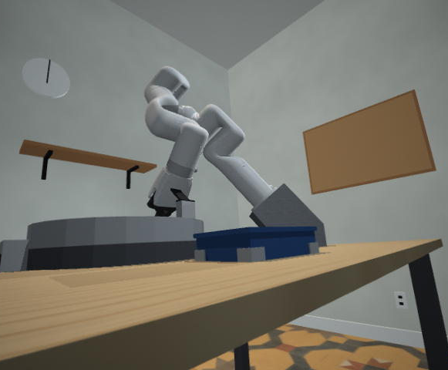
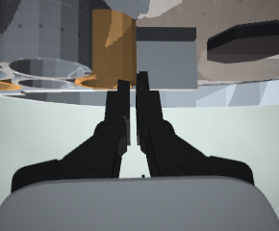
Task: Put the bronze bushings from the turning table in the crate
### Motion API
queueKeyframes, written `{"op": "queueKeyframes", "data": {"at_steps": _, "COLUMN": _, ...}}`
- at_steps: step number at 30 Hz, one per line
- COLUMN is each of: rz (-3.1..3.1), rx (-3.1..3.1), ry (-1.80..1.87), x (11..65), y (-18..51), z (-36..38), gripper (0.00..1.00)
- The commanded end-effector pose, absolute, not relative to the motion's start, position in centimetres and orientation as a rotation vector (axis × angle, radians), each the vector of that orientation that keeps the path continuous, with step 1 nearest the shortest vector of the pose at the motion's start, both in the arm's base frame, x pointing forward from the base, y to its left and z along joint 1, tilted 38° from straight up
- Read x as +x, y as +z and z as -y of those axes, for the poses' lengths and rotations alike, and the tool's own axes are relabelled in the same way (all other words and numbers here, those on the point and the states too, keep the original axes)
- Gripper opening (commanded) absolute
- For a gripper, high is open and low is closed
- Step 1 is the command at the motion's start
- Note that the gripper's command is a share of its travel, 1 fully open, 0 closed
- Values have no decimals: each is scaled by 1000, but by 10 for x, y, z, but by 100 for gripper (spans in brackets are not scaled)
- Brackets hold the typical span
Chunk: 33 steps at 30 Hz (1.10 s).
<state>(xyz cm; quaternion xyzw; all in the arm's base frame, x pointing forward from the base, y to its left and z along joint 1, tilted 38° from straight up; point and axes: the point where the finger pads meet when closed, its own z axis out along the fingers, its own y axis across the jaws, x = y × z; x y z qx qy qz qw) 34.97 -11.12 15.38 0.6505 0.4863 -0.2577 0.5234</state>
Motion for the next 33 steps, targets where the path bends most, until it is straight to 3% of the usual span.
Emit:
{"op": "queueKeyframes", "data": {"at_steps": 1, "rz": -1164, "rx": 1558, "ry": -616, "x": 350, "y": 154, "z": 111, "gripper": 0}}
{"op": "queueKeyframes", "data": {"at_steps": 33, "rz": -1164, "rx": 1558, "ry": -616, "x": 323, "y": 210, "z": 77, "gripper": 0}}
